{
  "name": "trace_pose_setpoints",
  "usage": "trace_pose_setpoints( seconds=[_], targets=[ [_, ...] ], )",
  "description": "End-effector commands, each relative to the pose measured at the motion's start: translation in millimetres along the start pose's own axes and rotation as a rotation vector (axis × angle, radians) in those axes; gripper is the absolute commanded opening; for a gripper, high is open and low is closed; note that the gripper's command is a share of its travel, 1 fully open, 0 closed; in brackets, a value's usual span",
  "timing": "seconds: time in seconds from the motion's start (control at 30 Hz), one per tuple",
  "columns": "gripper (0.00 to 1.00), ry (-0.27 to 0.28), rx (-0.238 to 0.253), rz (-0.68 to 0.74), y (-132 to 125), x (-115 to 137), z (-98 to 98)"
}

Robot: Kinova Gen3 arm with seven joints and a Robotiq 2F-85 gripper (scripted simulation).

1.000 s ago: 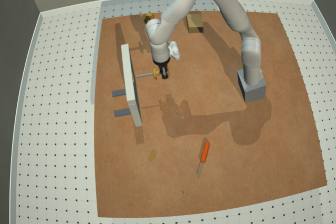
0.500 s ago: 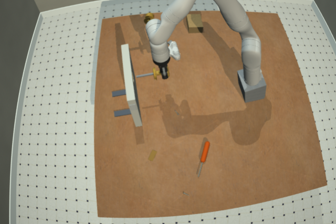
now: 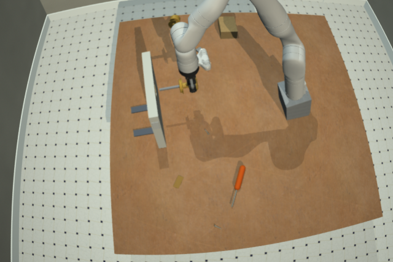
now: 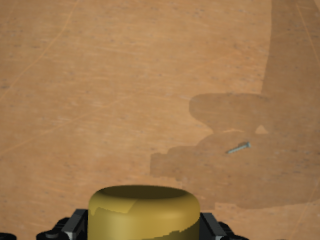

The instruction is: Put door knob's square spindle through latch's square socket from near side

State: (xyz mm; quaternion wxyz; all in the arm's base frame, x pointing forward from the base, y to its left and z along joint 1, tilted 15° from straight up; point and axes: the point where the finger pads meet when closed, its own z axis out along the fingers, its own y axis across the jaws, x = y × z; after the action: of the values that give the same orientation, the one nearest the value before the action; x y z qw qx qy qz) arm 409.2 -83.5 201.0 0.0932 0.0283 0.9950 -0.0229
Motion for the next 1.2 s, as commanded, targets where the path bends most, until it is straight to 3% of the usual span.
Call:
trace_pose_setpoints(
  seconds=[0.0, 1.17],
  targets=[
    [0.63, -0.002, 0.0, 0.0, -0.1, -0.4, -0.6],
    [0.63, -0.002, 0.0, 0.0, -0.1, -5.4, -1.0]
  ],
)
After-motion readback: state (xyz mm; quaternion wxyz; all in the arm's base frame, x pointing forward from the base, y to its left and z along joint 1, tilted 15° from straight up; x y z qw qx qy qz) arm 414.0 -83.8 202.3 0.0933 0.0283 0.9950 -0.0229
